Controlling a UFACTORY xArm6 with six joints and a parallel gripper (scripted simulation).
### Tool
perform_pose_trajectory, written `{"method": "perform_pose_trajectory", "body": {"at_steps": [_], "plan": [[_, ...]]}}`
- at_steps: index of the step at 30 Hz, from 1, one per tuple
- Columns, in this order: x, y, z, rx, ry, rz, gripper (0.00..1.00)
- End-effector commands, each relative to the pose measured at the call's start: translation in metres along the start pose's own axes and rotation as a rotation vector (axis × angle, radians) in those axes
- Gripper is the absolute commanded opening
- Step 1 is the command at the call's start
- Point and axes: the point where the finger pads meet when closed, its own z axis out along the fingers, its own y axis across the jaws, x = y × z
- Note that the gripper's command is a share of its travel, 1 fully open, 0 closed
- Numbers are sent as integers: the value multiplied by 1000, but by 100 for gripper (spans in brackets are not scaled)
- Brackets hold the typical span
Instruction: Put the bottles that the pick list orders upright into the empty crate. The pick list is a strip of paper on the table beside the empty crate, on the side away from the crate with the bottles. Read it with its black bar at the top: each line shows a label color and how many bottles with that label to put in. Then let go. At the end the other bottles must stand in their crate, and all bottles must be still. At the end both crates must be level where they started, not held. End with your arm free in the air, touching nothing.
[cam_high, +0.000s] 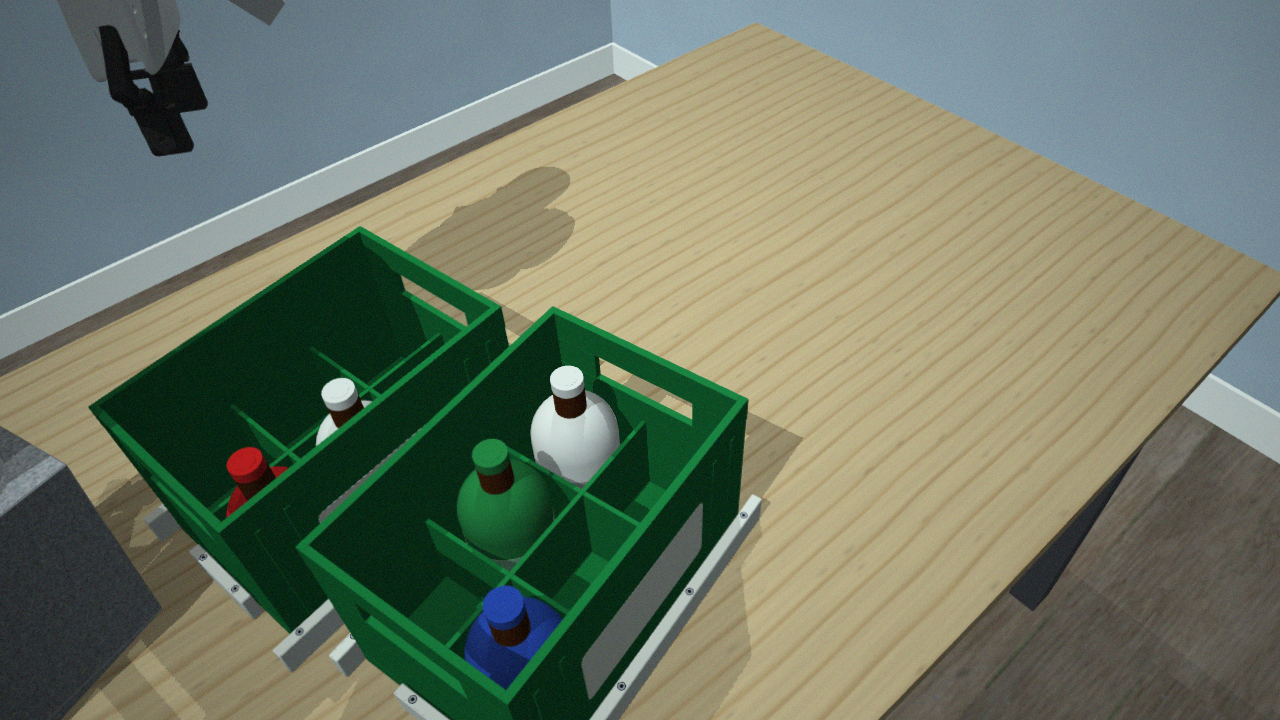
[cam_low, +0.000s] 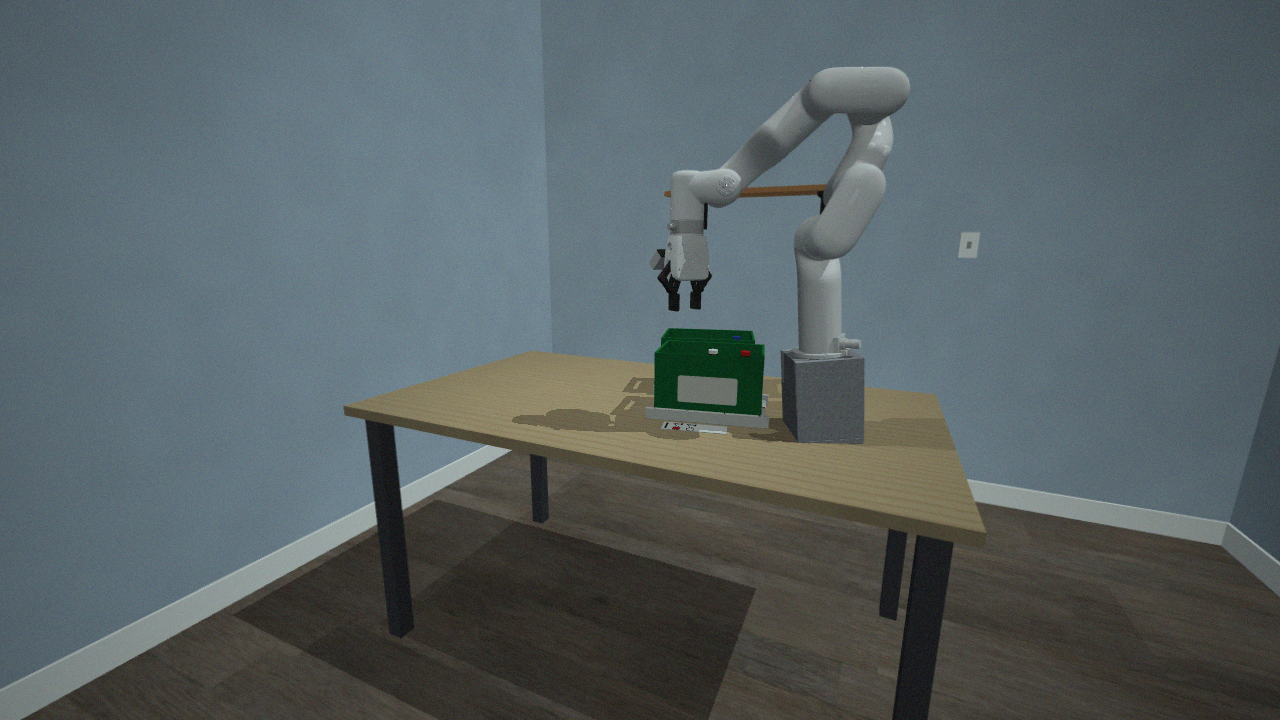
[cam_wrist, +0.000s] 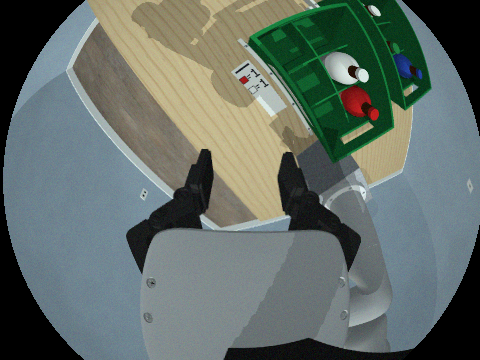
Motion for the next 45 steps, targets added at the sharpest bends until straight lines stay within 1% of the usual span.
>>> {"method": "perform_pose_trajectory", "body": {"at_steps": [1,11,13,28,30,43,45], "plan": [[-8,-19,-8,1,4,0,65],[-30,-61,-23,2,3,0,65],[-30,-61,-23,2,3,0,65],[-64,-124,-47,2,3,0,65],[-64,-124,-47,2,3,0,65],[-93,-178,-67,2,2,0,65],[-94,-181,-68,2,2,0,65]]}}
